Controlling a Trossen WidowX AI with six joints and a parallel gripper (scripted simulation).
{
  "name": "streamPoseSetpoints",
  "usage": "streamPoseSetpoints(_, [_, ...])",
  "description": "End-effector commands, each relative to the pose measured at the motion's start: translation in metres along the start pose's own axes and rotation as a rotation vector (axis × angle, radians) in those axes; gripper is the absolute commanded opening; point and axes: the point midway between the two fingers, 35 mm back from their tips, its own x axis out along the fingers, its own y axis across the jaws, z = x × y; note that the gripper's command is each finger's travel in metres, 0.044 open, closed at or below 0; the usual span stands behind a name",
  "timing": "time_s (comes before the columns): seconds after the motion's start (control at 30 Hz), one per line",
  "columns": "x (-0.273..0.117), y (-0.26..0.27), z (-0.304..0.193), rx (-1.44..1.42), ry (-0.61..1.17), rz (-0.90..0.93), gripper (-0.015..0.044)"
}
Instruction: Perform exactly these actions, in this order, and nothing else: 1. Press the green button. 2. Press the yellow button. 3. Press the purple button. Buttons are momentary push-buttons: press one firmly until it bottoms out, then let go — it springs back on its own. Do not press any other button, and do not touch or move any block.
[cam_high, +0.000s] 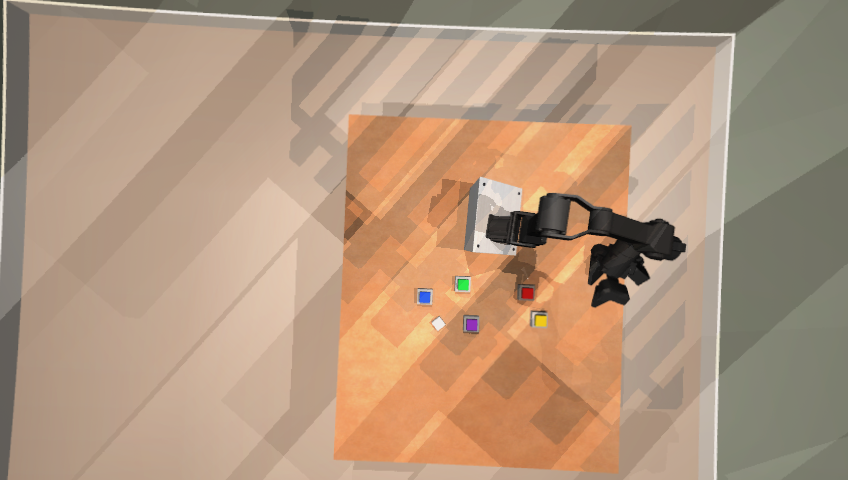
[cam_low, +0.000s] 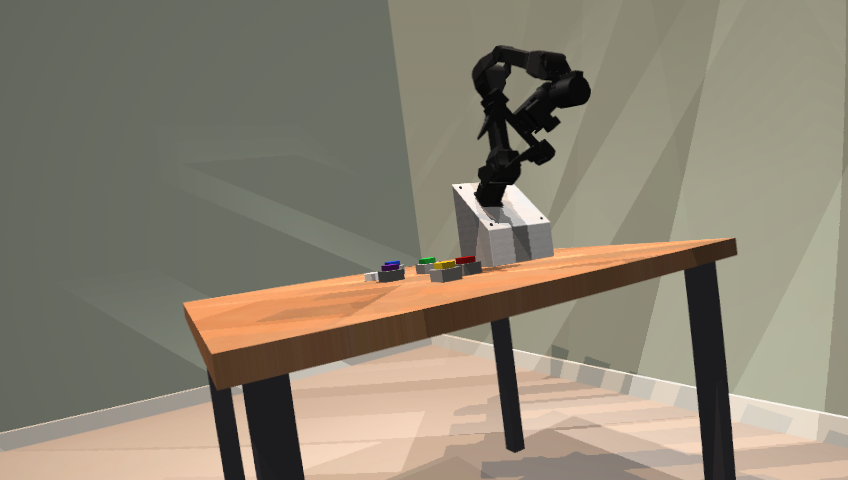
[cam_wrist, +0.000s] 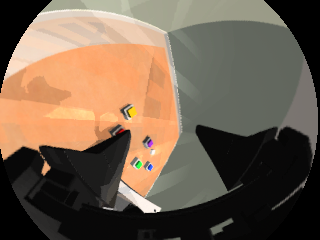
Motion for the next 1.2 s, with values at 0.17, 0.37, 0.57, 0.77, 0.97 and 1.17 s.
streamPoseSetpoints(0.17, [0.070,0.010,-0.043,-0.075,0.437,0.025,0.0400])
streamPoseSetpoints(0.37, [0.111,0.005,-0.086,-0.013,0.696,0.133,0.0400])
streamPoseSetpoints(0.57, [0.140,-0.003,-0.136,0.138,0.884,0.294,0.0400])
streamPoseSetpoints(0.77, [0.156,-0.008,-0.188,0.366,0.967,0.475,0.0400])
streamPoseSetpoints(0.97, [0.163,-0.009,-0.235,0.651,0.927,0.634,0.0400])
streamPoseSetpoints(1.17, [0.163,-0.008,-0.275,0.959,0.763,0.728,0.0400])
